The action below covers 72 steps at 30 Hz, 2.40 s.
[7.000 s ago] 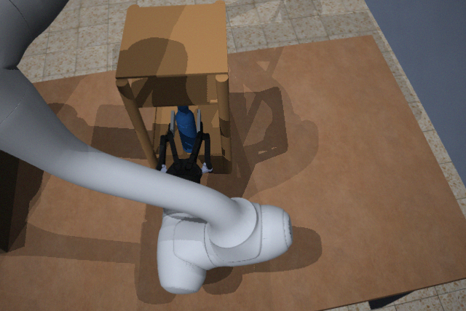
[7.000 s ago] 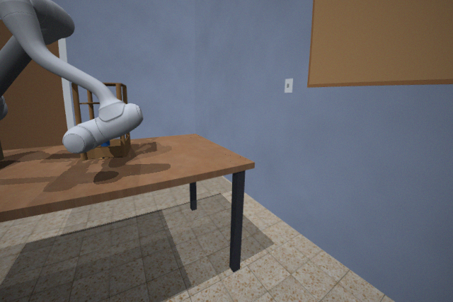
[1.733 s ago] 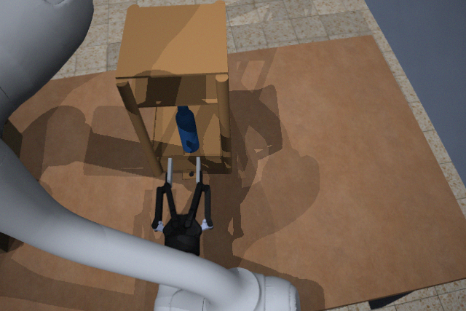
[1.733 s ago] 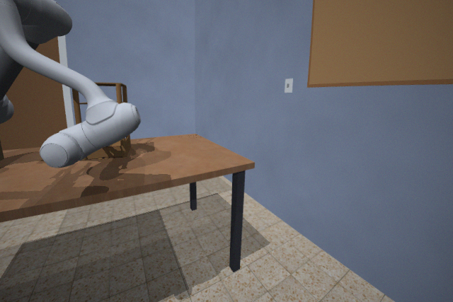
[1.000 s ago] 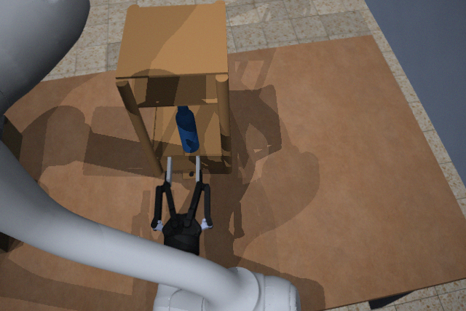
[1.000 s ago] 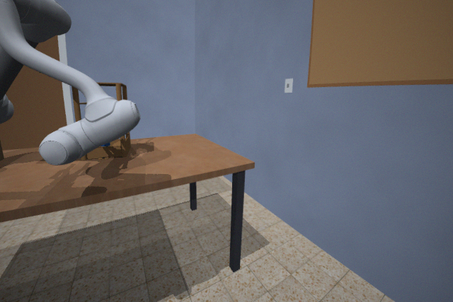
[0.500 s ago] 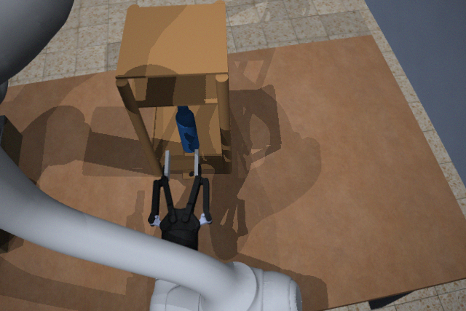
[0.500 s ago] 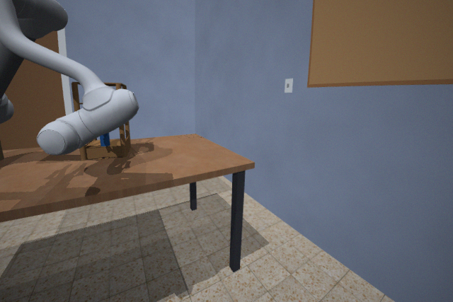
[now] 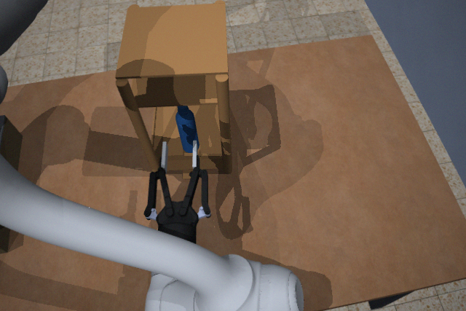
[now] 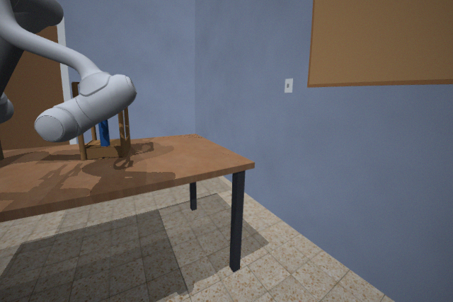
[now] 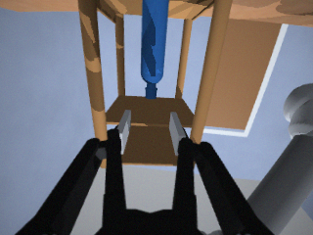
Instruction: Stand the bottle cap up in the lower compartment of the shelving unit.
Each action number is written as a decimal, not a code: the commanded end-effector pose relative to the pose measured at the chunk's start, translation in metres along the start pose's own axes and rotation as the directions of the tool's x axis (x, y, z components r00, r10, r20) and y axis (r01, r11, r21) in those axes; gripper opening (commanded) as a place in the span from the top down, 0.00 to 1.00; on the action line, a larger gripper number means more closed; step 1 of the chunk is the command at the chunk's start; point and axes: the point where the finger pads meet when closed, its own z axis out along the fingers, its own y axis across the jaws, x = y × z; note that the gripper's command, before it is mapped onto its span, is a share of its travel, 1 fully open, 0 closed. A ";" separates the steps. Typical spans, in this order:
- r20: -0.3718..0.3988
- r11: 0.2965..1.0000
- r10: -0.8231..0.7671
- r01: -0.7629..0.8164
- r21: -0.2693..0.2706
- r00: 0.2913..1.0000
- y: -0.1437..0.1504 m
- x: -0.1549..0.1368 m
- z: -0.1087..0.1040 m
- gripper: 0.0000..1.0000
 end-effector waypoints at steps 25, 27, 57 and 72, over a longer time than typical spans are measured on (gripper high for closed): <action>0.000 1.000 0.000 0.000 0.000 1.000 0.000 -0.024 0.000 0.00; 0.000 1.000 0.000 0.000 0.000 1.000 0.000 -0.024 0.000 0.00; 0.000 1.000 0.000 0.000 0.000 1.000 0.000 -0.024 0.000 0.00; 0.000 1.000 0.000 0.000 0.000 1.000 0.000 -0.024 0.000 0.00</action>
